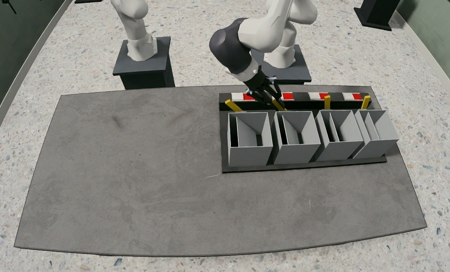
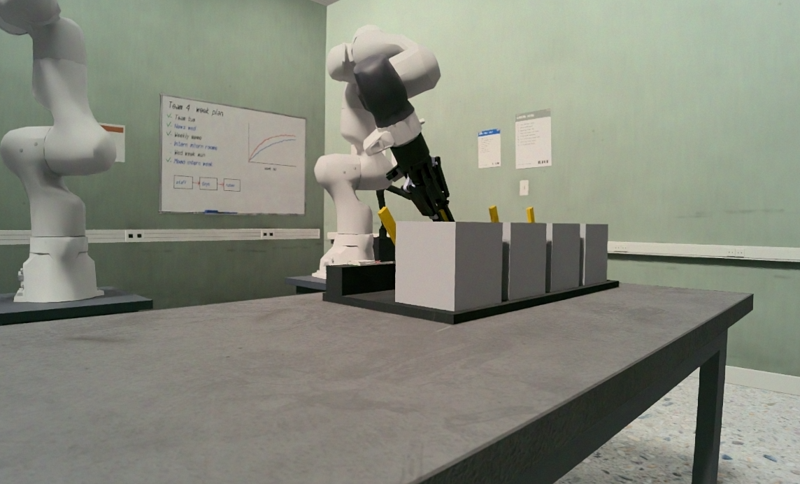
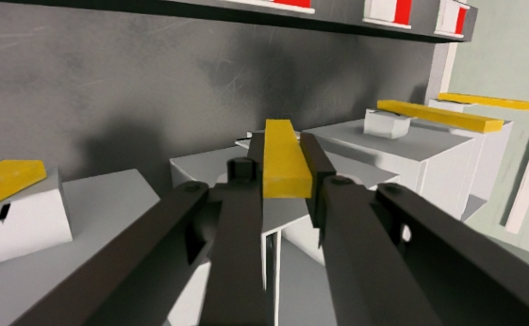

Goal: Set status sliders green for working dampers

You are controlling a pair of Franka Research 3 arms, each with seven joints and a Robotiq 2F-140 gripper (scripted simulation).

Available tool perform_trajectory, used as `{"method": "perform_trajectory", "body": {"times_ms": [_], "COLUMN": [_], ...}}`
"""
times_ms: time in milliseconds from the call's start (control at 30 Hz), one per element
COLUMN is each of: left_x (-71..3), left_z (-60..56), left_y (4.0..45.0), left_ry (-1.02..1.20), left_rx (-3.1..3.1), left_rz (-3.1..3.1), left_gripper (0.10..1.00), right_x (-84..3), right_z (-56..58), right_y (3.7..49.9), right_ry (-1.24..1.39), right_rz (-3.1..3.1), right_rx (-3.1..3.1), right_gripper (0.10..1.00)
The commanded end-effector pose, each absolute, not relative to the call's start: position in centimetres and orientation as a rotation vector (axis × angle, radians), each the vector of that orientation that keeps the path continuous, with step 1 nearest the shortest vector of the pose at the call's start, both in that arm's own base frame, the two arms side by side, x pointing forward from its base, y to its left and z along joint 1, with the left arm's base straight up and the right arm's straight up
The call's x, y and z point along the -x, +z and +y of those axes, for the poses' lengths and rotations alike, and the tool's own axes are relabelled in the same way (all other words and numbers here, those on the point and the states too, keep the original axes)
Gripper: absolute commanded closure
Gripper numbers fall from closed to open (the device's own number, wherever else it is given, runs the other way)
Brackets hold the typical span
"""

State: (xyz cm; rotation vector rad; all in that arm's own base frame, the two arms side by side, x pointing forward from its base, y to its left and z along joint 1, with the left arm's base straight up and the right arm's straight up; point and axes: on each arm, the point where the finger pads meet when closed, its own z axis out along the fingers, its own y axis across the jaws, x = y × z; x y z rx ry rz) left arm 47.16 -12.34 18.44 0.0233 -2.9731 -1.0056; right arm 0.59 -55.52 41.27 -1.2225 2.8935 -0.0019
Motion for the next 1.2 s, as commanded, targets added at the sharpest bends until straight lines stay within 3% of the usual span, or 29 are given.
{"method": "perform_trajectory", "body": {"times_ms": [0, 800, 1167], "left_x": [-46.92, -46.92, -46.92], "left_z": [-12.03, -12.03, -12.03], "left_y": [18.29, 18.29, 18.29], "left_ry": [-1.02, -1.02, -1.02], "left_rx": [-0.037, -0.037, -0.037], "left_rz": [-2.962, -2.962, -2.962], "left_gripper": [0.902, 0.902, 0.838], "right_x": [-0.57, -0.57, -0.57], "right_z": [-55.45, -55.45, -55.45], "right_y": [41.3, 41.3, 41.3], "right_ry": [0.0, 0.0, 0.0], "right_rz": [2.896, 2.896, 2.896], "right_rx": [1.217, 1.217, 1.217], "right_gripper": [0.098, 0.098, 0.098]}}
